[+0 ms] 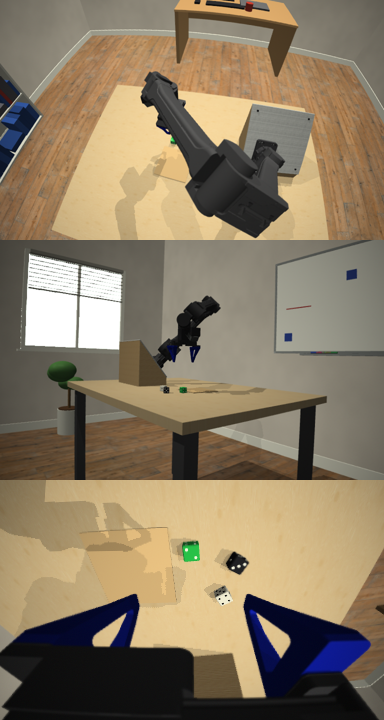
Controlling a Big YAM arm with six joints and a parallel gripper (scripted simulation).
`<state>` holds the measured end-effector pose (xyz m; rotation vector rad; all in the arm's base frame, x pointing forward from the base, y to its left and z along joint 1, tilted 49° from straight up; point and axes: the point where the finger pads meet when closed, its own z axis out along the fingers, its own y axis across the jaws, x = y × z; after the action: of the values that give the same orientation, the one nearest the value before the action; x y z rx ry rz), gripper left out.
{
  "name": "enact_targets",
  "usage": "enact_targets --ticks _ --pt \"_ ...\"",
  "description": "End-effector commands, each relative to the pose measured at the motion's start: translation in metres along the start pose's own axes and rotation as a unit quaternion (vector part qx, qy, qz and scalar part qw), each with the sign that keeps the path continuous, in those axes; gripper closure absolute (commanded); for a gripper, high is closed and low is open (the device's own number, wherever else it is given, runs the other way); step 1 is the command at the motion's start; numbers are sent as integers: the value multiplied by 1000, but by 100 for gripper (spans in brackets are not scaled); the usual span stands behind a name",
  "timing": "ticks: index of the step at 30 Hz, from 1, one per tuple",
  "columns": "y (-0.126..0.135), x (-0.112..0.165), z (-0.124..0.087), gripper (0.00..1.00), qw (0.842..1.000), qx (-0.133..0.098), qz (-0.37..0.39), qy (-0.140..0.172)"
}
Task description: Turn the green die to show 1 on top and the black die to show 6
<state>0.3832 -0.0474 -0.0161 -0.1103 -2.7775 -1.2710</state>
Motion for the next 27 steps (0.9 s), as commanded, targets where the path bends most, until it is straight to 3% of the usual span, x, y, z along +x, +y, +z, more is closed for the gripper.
enact_targets --ticks 1,5,8,13,19,22,24,27 --pt "2 -5 8 0 996 4 86 -2" --pt "3 -6 9 0 993 5 115 -4" --pt "7 -8 9 0 984 8 176 -11" --pt "3 -7 19 0 966 6 257 -6" --pt "6 -8 24 0 932 6 362 -11" --pt "7 -9 24 0 930 6 368 -13" --pt "6 -8 30 0 904 6 428 -11" --pt "3 -7 37 0 881 5 474 -6"
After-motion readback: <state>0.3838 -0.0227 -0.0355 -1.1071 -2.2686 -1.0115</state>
